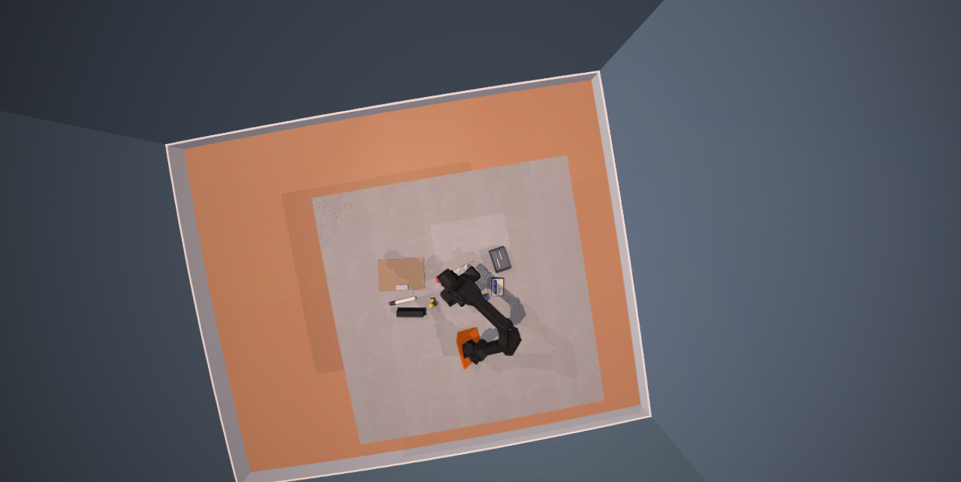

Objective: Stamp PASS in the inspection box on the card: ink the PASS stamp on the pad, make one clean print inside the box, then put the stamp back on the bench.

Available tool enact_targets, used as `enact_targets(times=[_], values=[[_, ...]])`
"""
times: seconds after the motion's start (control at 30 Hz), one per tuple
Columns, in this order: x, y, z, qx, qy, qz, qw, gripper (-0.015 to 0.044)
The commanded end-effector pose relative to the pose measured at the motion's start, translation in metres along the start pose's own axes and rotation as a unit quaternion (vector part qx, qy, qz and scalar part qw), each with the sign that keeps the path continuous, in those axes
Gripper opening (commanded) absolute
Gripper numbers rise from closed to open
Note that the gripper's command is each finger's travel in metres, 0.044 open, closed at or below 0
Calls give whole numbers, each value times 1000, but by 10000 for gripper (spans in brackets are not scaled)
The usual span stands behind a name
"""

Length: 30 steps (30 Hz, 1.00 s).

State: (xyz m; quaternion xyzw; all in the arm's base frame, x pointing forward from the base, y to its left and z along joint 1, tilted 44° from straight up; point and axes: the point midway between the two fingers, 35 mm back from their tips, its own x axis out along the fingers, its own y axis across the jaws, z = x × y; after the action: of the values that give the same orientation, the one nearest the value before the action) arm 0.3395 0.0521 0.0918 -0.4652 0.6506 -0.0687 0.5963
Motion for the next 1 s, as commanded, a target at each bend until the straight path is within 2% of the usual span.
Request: enact_targets(times=[0.0, 0.37, 0.97], values=[[-2, -18, -6, 4, -1, 2, 1000, 0], [0, -93, -50, 5, 1, -1, 1000, 0], [20, -94, -49, 5, 0, -1, 1000, 0]])
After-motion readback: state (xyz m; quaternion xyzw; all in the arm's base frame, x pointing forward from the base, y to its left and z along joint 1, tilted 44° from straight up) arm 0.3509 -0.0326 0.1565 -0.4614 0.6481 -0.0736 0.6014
